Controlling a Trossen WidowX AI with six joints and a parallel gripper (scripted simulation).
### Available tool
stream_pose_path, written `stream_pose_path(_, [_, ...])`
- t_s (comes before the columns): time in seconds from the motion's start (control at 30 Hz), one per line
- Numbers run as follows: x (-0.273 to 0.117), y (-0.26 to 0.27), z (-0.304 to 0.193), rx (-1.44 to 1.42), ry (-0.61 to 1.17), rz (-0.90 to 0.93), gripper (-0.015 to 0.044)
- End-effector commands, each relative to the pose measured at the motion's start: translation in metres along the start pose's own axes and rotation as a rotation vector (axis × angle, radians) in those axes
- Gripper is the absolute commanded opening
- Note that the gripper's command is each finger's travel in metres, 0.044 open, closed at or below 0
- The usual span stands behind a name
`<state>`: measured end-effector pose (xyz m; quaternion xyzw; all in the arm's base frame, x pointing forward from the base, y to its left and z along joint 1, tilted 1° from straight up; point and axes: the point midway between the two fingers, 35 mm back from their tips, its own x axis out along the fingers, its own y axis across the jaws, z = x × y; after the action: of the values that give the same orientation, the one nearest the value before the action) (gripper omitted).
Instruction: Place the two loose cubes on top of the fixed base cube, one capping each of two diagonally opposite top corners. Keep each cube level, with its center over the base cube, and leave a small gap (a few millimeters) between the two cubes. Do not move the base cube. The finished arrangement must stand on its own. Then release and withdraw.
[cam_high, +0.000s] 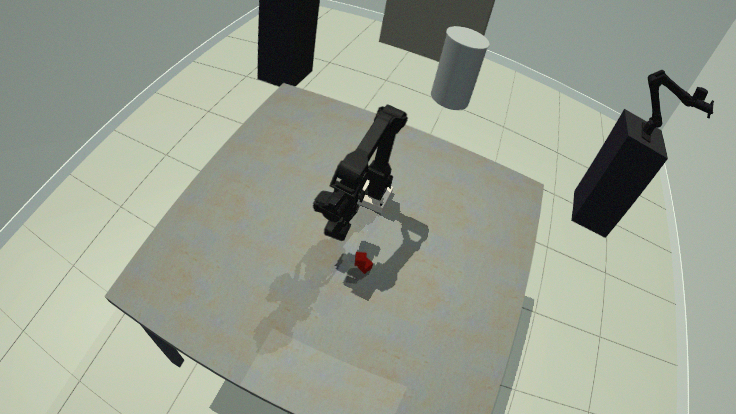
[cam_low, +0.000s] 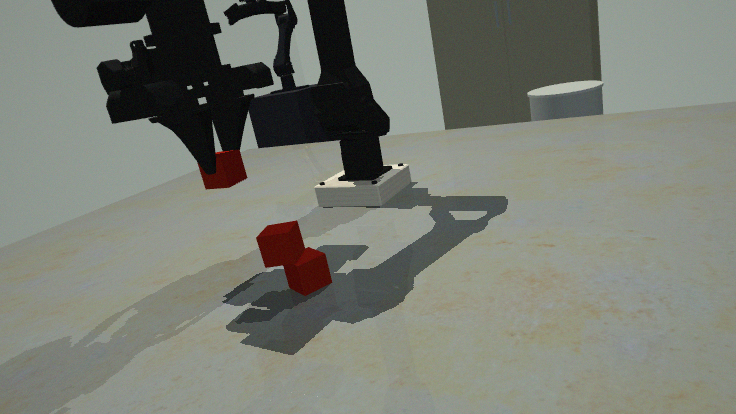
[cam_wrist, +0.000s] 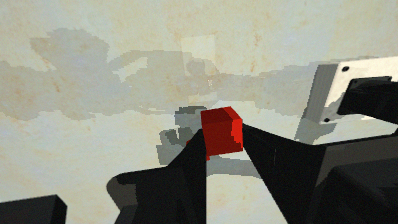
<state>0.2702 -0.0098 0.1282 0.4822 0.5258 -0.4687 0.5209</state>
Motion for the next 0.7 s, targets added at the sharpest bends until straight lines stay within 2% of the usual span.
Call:
stream_pose_path(0.0, [-0.003, 0.003, -0.006, -0.018, -0.002, 0.006, 0.0105])
stream_pose_path(0.67, [0.003, 0.020, -0.064, -0.151, 0.002, 0.010, 0.0105])
